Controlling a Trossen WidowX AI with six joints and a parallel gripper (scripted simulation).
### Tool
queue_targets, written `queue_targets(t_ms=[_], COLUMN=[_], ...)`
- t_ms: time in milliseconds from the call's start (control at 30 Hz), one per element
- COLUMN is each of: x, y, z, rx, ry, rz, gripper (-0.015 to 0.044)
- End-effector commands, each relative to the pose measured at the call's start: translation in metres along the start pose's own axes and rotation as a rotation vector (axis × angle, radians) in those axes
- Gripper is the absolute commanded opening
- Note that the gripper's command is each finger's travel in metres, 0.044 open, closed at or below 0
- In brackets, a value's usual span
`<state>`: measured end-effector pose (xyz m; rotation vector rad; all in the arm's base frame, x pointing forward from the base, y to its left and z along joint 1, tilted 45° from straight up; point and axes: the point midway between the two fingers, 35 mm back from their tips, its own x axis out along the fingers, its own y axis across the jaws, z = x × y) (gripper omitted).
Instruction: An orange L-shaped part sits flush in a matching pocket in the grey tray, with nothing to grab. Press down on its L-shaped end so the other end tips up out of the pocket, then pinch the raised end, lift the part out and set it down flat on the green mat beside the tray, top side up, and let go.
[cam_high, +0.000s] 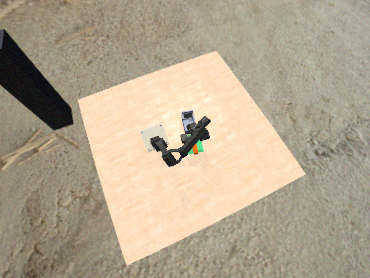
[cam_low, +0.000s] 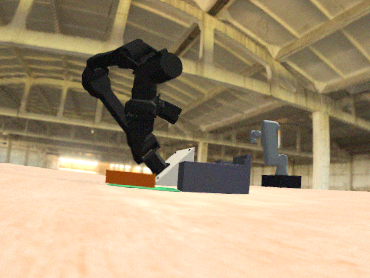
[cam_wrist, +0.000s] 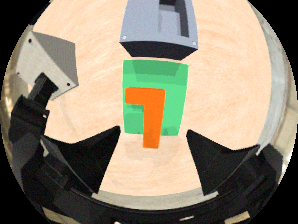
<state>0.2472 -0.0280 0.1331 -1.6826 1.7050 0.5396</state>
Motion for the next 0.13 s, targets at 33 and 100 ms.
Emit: queue_targets(t_ms=[33, 100], x=[0.0000, 0.0000], y=[0.0001, 0.0001], z=[0.0000, 0.0000], rx=[0.000, 0.000], ry=[0.000, 0.000], rz=[0.000, 0.000], gripper=[0.0400, 0.0400])
